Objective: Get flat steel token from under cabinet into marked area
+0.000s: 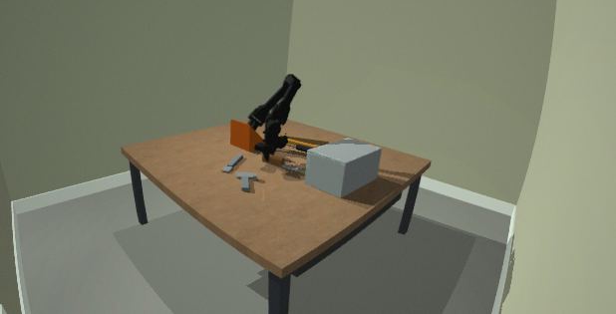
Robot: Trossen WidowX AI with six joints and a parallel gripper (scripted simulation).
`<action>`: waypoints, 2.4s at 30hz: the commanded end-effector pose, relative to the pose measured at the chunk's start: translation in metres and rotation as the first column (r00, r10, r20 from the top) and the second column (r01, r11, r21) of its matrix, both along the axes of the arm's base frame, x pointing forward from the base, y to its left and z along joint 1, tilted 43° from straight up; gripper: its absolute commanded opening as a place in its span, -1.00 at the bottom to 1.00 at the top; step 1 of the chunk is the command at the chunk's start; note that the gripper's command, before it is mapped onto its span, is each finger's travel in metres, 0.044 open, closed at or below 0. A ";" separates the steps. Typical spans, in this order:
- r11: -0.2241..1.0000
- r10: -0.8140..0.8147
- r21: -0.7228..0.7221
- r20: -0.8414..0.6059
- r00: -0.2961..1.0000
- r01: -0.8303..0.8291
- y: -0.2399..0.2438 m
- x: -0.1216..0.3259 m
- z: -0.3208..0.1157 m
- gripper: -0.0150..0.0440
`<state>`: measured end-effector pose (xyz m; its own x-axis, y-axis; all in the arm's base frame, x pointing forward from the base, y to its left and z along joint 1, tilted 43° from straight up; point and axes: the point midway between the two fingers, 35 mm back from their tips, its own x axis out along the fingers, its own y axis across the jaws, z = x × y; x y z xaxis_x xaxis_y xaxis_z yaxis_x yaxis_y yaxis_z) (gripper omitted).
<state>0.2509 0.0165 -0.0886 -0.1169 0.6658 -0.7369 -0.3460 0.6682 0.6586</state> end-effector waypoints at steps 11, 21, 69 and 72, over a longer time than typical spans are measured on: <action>1.000 -0.001 0.000 -0.001 1.000 0.001 -0.006 -0.013 -0.003 -0.49; 0.999 0.045 0.007 0.040 0.998 -0.045 -0.007 -0.013 -0.003 -0.49; 0.976 0.210 0.017 0.195 0.958 -0.218 0.011 -0.006 0.016 -0.49; 0.976 0.211 0.017 0.196 0.958 -0.219 0.014 -0.005 0.019 -0.49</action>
